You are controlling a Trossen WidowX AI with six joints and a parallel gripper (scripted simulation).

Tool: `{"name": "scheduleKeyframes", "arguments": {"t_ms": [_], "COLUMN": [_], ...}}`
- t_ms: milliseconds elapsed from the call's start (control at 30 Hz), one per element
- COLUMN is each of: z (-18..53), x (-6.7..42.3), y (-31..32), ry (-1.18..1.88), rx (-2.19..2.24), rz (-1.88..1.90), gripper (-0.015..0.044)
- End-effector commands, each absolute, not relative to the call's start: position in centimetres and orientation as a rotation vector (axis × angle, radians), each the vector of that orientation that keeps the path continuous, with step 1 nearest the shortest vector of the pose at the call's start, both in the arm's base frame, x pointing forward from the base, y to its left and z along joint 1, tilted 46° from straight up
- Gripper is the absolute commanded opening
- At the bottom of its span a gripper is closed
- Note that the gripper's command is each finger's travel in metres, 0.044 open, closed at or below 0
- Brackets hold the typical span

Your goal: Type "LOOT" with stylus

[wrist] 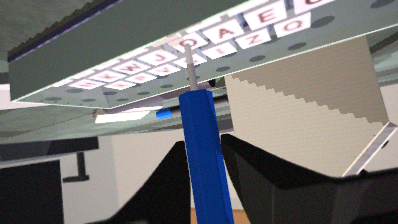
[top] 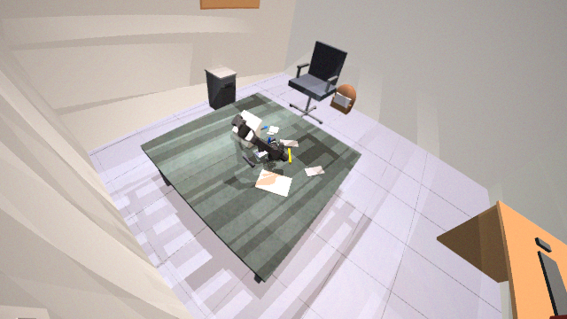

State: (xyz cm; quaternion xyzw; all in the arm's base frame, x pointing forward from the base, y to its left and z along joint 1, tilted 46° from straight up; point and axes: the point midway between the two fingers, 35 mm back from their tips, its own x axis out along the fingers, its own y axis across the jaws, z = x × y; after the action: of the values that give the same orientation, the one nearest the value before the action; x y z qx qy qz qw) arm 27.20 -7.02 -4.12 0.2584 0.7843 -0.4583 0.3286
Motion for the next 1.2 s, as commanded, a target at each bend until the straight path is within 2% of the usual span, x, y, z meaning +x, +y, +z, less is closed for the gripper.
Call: {"name": "scheduleKeyframes", "arguments": {"t_ms": [0, 767, 1000, 1067, 1167], "z": [-4.4, -1.9, -1.9, -1.7, -2.2], "x": [27.2, 27.4, 27.4, 27.5, 27.4], "y": [-7.3, -4.5, -4.5, -4.4, -4.9], "ry": [2.053, 2.053, 2.053, 2.053, 2.054], "rx": [0.672, 0.660, 0.660, 0.667, 0.669], "rz": [-1.199, -1.189, -1.189, -1.193, -1.195], "gripper": [0.0081, 0.0085, 0.0038, 0.0000, 0.0000]}}
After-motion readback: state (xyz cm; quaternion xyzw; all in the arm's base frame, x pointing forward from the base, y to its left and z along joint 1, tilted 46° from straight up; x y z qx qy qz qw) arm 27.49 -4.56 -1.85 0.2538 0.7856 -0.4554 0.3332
